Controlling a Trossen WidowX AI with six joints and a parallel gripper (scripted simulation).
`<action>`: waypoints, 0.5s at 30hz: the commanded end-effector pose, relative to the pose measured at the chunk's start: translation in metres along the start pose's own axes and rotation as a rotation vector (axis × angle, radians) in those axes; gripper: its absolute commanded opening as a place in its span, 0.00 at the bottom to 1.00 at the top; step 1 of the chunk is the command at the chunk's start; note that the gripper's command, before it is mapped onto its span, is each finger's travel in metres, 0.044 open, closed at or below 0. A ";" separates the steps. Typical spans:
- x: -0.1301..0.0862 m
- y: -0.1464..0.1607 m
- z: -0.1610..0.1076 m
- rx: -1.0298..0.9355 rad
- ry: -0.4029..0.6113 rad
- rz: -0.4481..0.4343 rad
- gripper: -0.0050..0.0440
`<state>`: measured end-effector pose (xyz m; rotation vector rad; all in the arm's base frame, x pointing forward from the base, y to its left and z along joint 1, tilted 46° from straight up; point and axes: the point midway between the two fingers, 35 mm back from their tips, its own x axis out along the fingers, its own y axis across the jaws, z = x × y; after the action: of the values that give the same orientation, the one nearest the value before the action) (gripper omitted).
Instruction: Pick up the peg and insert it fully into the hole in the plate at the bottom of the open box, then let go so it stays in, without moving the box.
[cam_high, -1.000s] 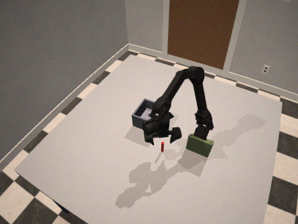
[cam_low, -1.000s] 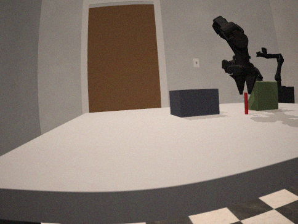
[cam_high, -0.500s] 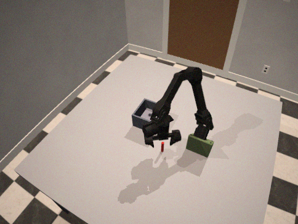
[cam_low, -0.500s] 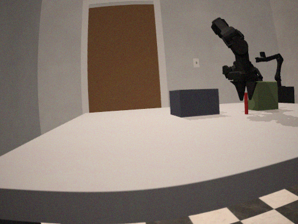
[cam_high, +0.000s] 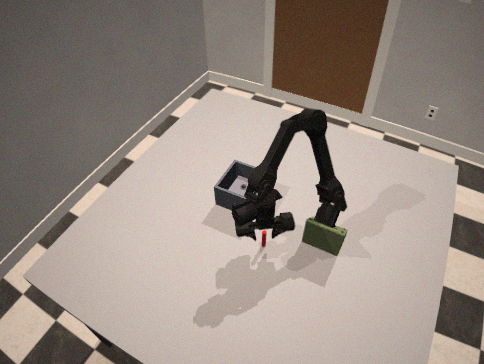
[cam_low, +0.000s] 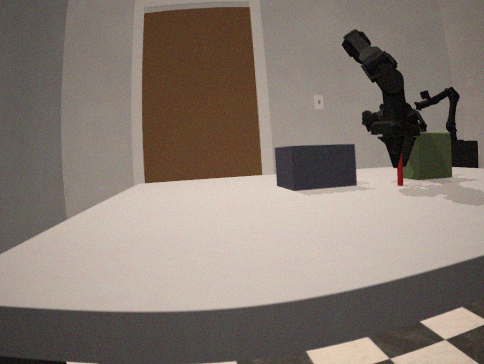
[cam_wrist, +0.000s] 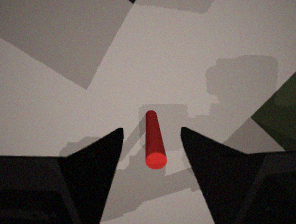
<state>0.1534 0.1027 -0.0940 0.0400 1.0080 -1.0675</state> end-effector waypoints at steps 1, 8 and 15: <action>0.001 -0.001 0.000 -0.004 -0.002 -0.002 0.51; 0.001 -0.001 0.000 -0.004 -0.002 -0.002 0.32; 0.001 -0.001 0.000 -0.004 -0.002 -0.002 0.24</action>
<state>0.1531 0.1019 -0.0940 0.0385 1.0082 -1.0686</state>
